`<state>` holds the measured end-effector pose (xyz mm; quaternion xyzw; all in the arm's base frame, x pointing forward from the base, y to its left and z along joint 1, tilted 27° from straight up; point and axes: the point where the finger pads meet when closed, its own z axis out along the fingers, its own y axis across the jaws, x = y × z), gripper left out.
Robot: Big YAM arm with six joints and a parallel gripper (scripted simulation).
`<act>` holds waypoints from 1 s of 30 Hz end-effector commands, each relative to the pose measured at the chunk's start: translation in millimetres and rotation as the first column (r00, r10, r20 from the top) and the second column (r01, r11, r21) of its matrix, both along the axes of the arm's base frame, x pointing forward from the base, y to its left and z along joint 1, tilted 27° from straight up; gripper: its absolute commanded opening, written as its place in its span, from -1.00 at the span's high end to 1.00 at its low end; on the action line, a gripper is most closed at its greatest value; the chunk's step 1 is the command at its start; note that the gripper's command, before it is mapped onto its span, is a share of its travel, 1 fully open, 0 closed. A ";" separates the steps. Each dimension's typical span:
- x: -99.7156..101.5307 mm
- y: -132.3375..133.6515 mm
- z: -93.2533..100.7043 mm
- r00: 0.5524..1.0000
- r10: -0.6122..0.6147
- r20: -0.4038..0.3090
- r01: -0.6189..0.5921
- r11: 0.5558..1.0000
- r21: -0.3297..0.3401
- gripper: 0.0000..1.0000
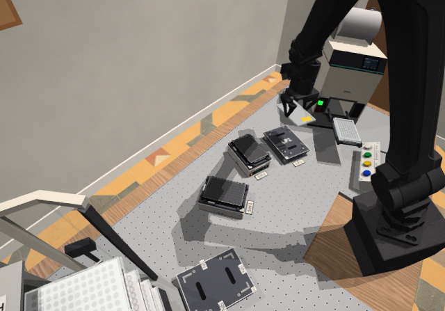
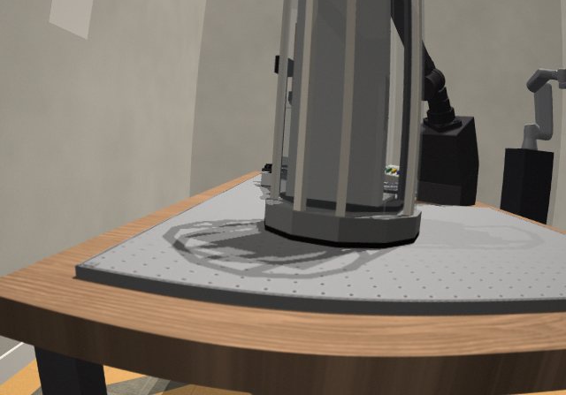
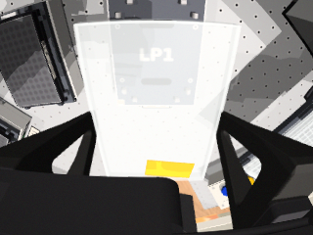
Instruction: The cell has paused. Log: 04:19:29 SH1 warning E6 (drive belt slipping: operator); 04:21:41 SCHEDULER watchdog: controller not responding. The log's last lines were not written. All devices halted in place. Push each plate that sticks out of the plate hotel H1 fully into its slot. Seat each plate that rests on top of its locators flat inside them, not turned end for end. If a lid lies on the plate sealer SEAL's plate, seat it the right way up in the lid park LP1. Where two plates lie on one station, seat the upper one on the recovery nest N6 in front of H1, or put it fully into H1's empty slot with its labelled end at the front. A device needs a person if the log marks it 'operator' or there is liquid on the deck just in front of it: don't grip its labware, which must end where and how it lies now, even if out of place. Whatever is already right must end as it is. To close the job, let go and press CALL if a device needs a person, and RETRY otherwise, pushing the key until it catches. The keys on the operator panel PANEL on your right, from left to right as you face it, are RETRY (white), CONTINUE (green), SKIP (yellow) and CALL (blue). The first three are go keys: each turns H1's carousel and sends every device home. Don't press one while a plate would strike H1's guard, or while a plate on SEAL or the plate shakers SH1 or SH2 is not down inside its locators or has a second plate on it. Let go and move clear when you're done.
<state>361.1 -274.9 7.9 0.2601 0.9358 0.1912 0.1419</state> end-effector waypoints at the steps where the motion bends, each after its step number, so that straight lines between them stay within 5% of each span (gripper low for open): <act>1: 3.4 3.8 -9.0 1.000 -0.007 -0.009 0.007 1.000 0.005 -0.68; 7: 8.4 -7.9 4.4 1.000 -0.021 0.022 0.021 0.999 -0.027 -0.68; 11: 6.9 6.3 -16.0 1.000 -0.006 -0.009 0.006 1.000 0.004 -0.68; 21: 9.9 9.6 -23.3 1.000 -0.004 -0.009 0.004 1.000 0.005 -0.68; 22: 6.6 -4.0 -8.1 0.999 -0.031 0.017 0.032 0.999 -0.022 -0.68; 26: 11.0 7.5 -26.8 1.000 -0.011 -0.007 0.011 1.000 0.003 -0.68; 30: 13.4 8.7 -24.6 1.000 -0.009 0.002 0.009 1.000 -0.006 -0.68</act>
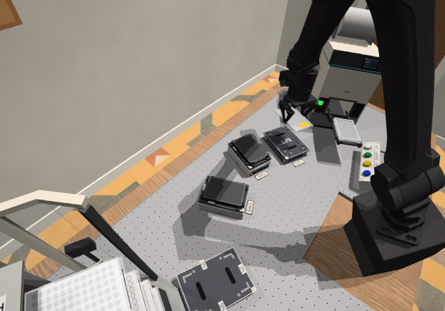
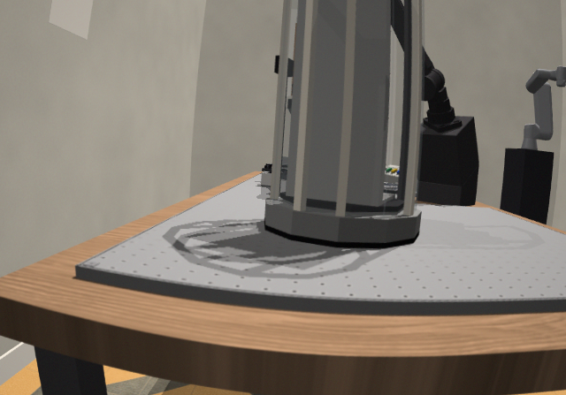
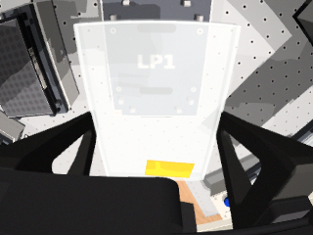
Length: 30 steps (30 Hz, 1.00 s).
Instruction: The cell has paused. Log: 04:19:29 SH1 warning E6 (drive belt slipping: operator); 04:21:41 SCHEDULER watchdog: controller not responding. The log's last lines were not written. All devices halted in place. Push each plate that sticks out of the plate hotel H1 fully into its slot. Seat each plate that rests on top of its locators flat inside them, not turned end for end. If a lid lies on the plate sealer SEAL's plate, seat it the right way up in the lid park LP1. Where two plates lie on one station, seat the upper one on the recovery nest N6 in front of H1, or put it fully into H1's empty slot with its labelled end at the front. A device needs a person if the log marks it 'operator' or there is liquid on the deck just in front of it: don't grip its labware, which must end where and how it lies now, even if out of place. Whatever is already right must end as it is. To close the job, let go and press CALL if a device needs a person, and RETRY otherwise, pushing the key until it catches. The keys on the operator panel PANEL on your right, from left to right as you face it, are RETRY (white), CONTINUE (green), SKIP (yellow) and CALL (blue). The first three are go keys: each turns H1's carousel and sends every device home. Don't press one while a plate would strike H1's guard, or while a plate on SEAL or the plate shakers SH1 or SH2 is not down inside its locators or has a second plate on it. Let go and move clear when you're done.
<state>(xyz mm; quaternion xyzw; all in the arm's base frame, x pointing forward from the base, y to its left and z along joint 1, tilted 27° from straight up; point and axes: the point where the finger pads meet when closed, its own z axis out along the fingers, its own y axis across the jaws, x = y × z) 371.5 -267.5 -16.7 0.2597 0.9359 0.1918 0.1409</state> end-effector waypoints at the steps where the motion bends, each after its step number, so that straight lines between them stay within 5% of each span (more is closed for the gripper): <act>1: 2.4 -0.5 0.4 1.000 -0.016 0.005 0.016 1.000 -0.010 -0.68; 8: 5.0 6.4 -10.9 1.000 -0.006 -0.006 0.006 1.000 0.001 -0.68; 10: 3.8 -5.1 2.4 0.999 -0.027 0.019 0.028 0.999 -0.023 -0.68; 14: 5.7 6.7 -17.4 1.000 -0.010 -0.008 0.010 1.000 0.003 -0.68; 23: 10.6 10.5 -24.9 1.000 -0.006 -0.007 0.006 1.000 0.002 -0.68; 25: 10.6 10.5 -24.9 1.000 -0.006 -0.007 0.006 1.000 0.002 -0.68; 26: 9.5 -2.1 -9.5 0.999 -0.028 0.021 0.028 0.999 -0.023 -0.68; 30: 14.5 5.9 -26.9 1.000 -0.012 0.000 0.012 1.000 -0.004 -0.68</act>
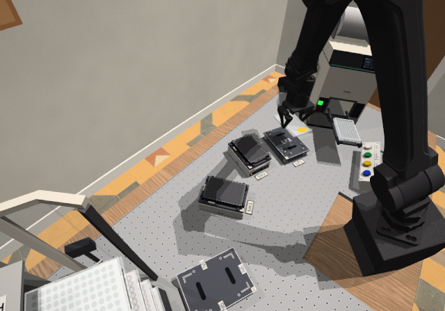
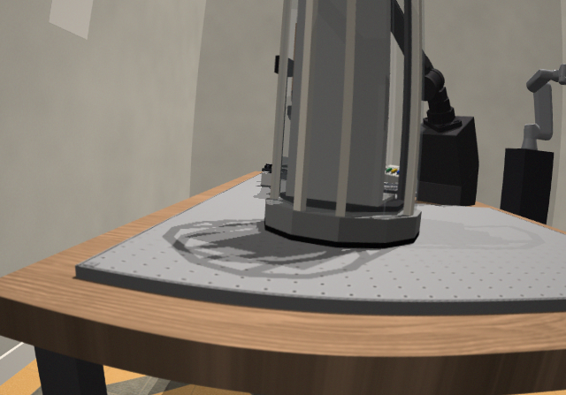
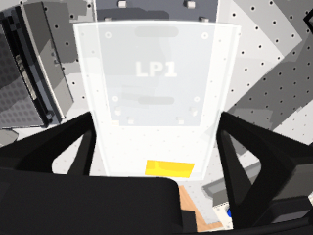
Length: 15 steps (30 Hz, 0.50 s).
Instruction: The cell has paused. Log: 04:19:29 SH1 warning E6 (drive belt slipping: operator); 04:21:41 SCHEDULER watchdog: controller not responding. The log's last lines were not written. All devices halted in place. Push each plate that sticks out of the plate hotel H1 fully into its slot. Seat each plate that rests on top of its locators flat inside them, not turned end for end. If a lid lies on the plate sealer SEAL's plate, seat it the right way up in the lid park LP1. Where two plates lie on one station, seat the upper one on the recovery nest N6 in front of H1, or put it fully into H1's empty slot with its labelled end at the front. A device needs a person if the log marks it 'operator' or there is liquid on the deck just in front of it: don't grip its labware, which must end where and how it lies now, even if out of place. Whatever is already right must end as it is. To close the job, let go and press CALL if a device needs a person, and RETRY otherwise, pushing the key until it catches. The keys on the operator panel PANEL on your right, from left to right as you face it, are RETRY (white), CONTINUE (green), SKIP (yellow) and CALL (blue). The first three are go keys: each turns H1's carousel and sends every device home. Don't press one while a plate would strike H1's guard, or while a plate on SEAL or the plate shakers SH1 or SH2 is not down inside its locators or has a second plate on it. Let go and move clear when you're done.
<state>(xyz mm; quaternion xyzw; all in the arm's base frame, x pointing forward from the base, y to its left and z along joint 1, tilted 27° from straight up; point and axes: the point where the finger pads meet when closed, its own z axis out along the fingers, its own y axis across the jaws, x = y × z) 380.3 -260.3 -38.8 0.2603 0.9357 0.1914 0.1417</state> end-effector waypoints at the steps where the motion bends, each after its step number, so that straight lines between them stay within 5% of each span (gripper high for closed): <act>1: 5.9 0.5 -6.2 1.000 -0.008 -0.002 0.008 1.000 -0.002 -0.68; 10: 6.4 8.4 -16.8 1.000 -0.004 -0.009 0.004 1.000 0.004 -0.68; 12: 6.4 8.4 -16.8 1.000 -0.004 -0.009 0.004 1.000 0.004 -0.68; 13: 6.3 -4.2 -1.1 1.000 -0.025 0.019 0.026 0.999 -0.021 -0.68; 15: 9.8 -3.9 -7.0 1.000 -0.021 0.014 0.022 1.000 -0.017 -0.68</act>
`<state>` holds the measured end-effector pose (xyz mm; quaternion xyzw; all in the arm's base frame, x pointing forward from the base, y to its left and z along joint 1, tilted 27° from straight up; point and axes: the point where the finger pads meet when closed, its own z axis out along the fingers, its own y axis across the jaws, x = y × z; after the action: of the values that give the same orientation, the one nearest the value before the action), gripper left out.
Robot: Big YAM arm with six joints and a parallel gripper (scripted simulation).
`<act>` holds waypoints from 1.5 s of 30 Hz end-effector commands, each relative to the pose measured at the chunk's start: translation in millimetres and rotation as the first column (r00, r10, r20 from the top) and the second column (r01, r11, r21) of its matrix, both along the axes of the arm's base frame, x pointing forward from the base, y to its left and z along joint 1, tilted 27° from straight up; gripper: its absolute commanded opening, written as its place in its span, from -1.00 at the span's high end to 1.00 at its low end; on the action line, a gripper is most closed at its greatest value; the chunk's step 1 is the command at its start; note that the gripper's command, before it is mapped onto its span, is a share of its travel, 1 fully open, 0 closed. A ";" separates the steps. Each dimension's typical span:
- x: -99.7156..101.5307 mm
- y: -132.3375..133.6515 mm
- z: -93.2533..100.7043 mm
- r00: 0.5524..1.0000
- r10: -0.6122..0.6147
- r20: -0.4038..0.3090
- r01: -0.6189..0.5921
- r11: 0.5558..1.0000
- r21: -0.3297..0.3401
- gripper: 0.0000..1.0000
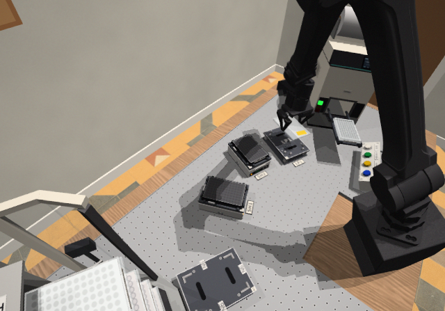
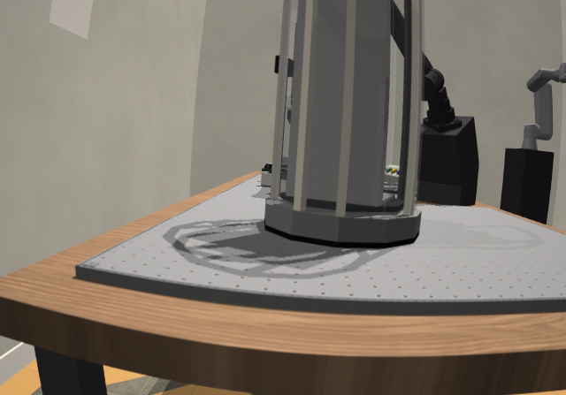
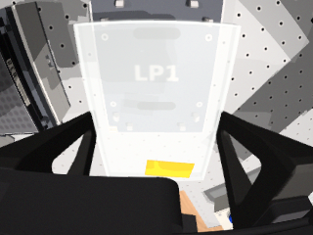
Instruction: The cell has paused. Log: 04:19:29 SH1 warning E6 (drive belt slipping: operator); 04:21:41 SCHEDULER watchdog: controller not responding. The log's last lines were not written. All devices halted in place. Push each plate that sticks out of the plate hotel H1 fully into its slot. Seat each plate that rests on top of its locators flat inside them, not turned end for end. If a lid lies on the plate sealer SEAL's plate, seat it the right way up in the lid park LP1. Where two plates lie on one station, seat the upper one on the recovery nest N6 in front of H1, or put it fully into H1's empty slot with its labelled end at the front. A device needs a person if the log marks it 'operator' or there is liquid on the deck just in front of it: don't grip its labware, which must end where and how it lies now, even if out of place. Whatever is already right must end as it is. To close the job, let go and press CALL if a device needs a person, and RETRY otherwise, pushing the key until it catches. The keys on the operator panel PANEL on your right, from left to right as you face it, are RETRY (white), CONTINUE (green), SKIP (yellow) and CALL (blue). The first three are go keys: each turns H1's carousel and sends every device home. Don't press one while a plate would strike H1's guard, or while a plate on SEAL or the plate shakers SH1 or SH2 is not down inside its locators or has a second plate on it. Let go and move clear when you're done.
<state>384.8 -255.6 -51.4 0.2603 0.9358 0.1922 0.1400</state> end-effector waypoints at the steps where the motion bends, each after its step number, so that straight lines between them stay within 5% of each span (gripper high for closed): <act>1: 5.6 -4.6 -2.1 1.000 -0.017 0.006 0.017 1.000 -0.010 -0.68; 14: 7.5 8.0 -17.4 1.000 -0.005 -0.006 0.005 1.000 0.002 -0.68; 15: 8.0 -5.6 -1.3 0.999 -0.027 0.023 0.027 0.999 -0.024 -0.68; 29: 19.5 6.6 -26.8 1.000 -0.005 0.005 0.005 1.000 -0.009 -0.68; 31: 19.5 6.6 -26.8 1.000 -0.005 0.005 0.005 1.000 -0.009 -0.68; 32: 20.2 -8.6 -9.9 0.999 -0.028 0.036 0.030 0.999 -0.034 -0.68; 36: 20.6 3.7 -30.6 1.000 -0.013 0.008 0.013 1.000 -0.010 -0.68; 45: 21.4 2.1 -28.3 1.000 -0.011 0.016 0.012 1.000 -0.016 -0.68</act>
<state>399.5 -244.9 -85.8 0.2602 0.9358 0.1921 0.1405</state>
